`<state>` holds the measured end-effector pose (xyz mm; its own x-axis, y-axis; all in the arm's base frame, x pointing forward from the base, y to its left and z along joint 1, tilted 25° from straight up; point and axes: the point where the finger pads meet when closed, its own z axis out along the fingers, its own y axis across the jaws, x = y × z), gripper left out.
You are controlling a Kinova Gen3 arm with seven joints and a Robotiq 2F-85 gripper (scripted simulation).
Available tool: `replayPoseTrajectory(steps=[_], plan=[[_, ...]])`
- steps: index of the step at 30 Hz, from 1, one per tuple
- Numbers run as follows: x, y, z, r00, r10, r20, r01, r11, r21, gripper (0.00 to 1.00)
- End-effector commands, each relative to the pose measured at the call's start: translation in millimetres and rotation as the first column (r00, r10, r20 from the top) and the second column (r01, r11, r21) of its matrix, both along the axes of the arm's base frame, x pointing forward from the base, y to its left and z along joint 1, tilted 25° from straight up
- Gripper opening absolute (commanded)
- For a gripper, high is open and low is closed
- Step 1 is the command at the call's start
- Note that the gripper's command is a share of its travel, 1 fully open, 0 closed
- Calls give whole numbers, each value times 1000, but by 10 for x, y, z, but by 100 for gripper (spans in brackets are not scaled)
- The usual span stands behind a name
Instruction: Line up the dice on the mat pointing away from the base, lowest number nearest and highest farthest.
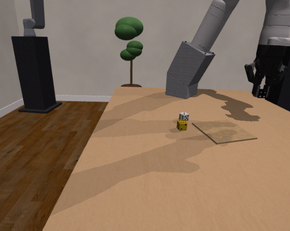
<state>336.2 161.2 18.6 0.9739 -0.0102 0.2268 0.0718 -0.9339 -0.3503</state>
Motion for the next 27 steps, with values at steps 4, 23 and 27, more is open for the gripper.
replayPoseTrajectory(steps=[4,23,27], plan=[[162,-741,-220,1000,-23,0,23,1000,-9,21],[168,-1214,-359,1000,11,19,-10,1000,-13,21],[168,-1214,-359,1000,11,19,-10,1000,-13,21]])
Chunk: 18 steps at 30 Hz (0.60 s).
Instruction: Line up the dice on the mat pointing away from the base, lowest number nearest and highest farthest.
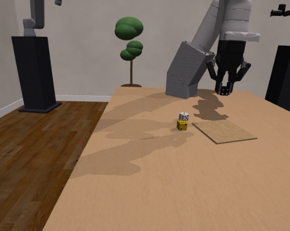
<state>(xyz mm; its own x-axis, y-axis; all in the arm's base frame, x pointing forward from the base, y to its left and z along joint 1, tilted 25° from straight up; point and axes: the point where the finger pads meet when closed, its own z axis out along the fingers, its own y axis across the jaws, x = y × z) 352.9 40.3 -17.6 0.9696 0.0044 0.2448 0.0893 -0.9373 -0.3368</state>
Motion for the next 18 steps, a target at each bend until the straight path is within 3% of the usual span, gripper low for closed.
replayPoseTrajectory(steps=[1,8,18], plan=[[2,-5,2,1000,-1,1,1,1000,0,21],[17,16,-54,1000,-1,0,1,1000,0,21],[81,111,-303,1000,-1,0,1,1000,0,21]])
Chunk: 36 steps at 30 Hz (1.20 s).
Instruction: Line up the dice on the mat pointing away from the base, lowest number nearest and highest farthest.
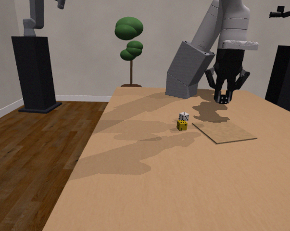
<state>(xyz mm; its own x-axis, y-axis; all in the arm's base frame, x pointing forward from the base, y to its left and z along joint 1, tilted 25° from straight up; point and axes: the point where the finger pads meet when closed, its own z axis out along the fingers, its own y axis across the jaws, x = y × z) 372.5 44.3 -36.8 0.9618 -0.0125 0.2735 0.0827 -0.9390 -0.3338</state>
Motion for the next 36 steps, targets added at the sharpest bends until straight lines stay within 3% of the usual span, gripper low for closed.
replayPoseTrajectory(steps=[1,13,36], plan=[[-103,89,-157,999,17,-30,-17,1000,1,21],[18,265,-620,999,17,-30,-17,1000,1,21],[31,285,-672,999,17,-30,-17,1000,1,21]])
